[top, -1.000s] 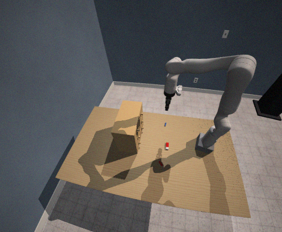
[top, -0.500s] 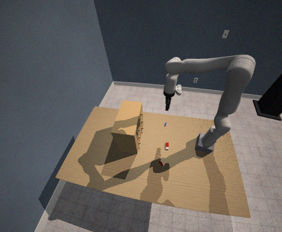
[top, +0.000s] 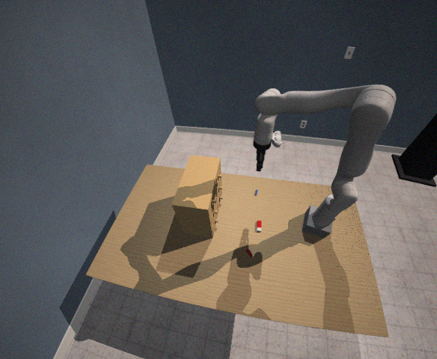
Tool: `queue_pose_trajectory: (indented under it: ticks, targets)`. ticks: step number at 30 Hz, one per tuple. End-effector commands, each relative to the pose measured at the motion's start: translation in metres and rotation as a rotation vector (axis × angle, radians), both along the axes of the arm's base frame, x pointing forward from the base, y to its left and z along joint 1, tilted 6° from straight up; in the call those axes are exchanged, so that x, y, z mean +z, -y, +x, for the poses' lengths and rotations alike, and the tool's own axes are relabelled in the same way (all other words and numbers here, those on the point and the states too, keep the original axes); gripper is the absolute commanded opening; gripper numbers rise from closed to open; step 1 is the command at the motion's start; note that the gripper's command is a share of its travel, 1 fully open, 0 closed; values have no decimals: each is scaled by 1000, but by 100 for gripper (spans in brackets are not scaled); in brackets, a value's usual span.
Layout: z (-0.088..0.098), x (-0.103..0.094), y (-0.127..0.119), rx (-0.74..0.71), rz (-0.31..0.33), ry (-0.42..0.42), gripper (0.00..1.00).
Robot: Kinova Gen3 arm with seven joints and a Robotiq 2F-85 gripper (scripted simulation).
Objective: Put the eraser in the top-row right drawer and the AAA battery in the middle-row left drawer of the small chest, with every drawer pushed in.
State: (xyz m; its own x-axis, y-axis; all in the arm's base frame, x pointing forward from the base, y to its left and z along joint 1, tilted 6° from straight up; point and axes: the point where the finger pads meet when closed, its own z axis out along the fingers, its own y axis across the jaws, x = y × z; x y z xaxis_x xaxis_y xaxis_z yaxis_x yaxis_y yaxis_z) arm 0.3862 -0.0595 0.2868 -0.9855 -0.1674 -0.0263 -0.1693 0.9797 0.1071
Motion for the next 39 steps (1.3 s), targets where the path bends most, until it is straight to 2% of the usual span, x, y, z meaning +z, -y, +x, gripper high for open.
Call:
queue_pose_trajectory:
  ticks: [1,19,39]
  targets:
    - [0,0,0,0,0,2,100]
    - [2,-2,-1,-2,4,23,100]
    - [9,-10,-2,-9,15,86,100]
